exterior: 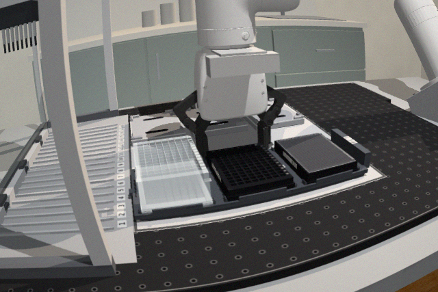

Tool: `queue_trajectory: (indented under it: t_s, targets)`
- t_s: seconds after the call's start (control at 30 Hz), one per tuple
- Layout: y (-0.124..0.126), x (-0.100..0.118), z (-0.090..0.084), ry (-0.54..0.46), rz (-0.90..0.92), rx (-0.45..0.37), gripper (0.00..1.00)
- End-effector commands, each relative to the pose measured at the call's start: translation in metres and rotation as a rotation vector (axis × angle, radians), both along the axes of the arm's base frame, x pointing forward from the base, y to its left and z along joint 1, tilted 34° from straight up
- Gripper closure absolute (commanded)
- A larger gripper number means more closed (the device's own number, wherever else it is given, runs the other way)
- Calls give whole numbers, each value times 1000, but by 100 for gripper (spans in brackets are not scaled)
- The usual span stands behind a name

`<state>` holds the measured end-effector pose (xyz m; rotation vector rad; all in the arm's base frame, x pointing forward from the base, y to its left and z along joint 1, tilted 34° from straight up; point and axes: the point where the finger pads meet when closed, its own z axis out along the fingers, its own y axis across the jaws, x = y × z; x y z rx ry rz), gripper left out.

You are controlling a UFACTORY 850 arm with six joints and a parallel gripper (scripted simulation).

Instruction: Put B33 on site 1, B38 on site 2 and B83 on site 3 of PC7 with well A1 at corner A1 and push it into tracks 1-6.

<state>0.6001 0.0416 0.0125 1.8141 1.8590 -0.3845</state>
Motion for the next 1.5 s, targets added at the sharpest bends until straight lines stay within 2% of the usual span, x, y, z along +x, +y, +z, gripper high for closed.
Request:
queue_trajectory:
  t_s: [0.0,1.47]
  targets:
    - [2,1,0,-2,1,1,0]
    - [18,1,-10,-2,1,1,0]
